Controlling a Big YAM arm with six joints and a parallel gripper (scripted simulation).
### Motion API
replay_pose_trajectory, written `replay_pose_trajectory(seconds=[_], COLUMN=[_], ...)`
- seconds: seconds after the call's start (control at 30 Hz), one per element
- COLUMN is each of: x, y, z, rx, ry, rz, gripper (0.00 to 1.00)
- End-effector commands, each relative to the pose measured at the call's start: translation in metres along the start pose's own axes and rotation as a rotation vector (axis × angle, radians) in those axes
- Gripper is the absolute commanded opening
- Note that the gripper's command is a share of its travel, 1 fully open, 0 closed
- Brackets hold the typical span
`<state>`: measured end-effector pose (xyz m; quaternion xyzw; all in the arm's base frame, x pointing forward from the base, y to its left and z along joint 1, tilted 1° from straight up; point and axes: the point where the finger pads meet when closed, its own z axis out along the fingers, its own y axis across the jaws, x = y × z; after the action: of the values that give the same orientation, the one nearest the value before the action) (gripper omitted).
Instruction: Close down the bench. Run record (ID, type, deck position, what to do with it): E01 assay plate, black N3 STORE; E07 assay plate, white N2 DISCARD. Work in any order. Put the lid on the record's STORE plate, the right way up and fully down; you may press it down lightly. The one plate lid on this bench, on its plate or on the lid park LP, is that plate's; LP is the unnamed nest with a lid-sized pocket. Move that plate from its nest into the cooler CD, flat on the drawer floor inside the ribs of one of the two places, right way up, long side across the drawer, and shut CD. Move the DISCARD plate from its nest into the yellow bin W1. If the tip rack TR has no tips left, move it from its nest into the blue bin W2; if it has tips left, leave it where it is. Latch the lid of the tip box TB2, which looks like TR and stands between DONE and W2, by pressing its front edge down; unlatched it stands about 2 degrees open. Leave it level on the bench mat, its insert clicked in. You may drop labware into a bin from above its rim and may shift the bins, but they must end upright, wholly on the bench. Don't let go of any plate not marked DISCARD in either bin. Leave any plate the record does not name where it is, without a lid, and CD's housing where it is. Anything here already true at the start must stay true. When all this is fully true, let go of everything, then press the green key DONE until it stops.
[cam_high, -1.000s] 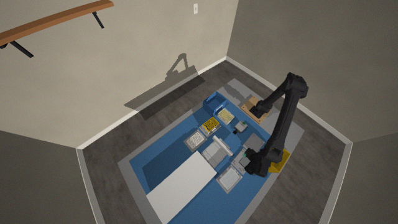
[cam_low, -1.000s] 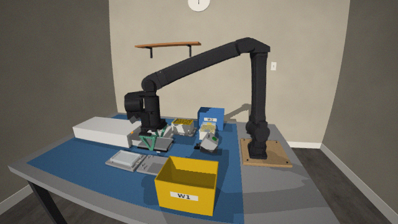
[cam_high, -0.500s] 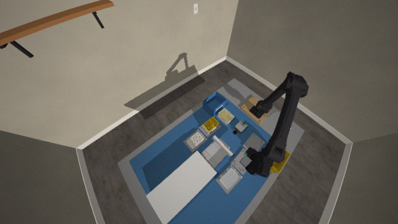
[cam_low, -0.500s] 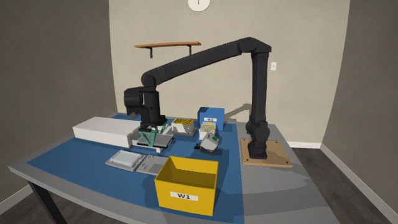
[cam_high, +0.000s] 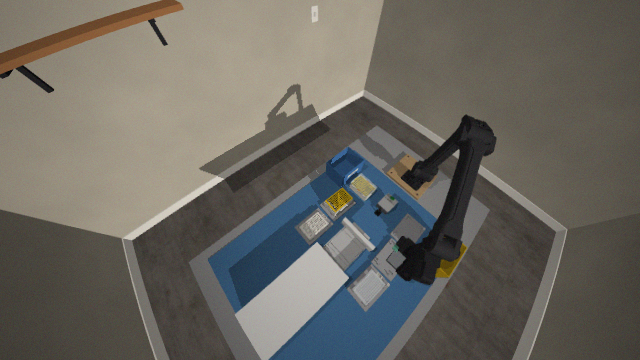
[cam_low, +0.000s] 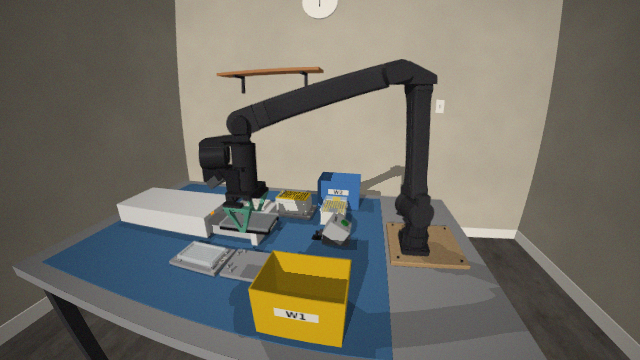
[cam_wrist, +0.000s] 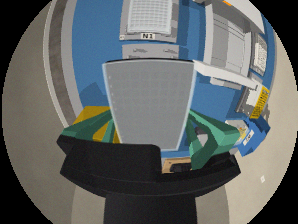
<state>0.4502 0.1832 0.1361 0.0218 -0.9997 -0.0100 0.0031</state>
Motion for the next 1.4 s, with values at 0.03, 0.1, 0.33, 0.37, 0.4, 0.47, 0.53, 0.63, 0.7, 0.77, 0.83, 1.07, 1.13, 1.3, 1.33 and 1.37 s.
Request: replay_pose_trajectory(seconds=[0.03,0.1,0.33,0.37,0.4,0.47,0.53,0.63,0.7,0.77,0.83,1.07,1.13,1.3,1.33,1.37], x=[-0.027,-0.029,-0.034,-0.037,-0.039,-0.040,-0.040,-0.049,-0.049,-0.051,-0.051,-0.057,-0.064,-0.070,-0.072,-0.072], y=[-0.009,-0.014,-0.026,-0.028,-0.030,-0.036,-0.041,-0.047,-0.053,-0.057,-0.057,-0.075,-0.079,-0.091,-0.093,-0.093], z=[-0.021,-0.022,-0.019,-0.021,-0.022,-0.020,-0.021,-0.022,-0.023,-0.022,-0.022,-0.016,-0.021,-0.025,-0.023,-0.023], rx=[-0.010,-0.008,-0.003,-0.003,-0.002,0.000,0.002,0.006,0.007,0.009,0.009,0.011,0.018,0.027,0.026,0.026], ry=[-0.049,-0.050,-0.042,-0.049,-0.052,-0.046,-0.045,-0.054,-0.050,-0.047,-0.047,-0.033,-0.046,-0.051,-0.046,-0.046], rz=[-0.119,-0.186,-0.353,-0.386,-0.419,-0.486,-0.553,-0.653,-0.719,-0.786,-0.786,-1.019,-1.086,-1.253,-1.286,-1.286], gripper=[0.00,0.00,0.00,0.00,0.00,0.00,0.00,0.00,0.00,0.00,0.00,0.00,0.00,0.00,0.00,0.00])
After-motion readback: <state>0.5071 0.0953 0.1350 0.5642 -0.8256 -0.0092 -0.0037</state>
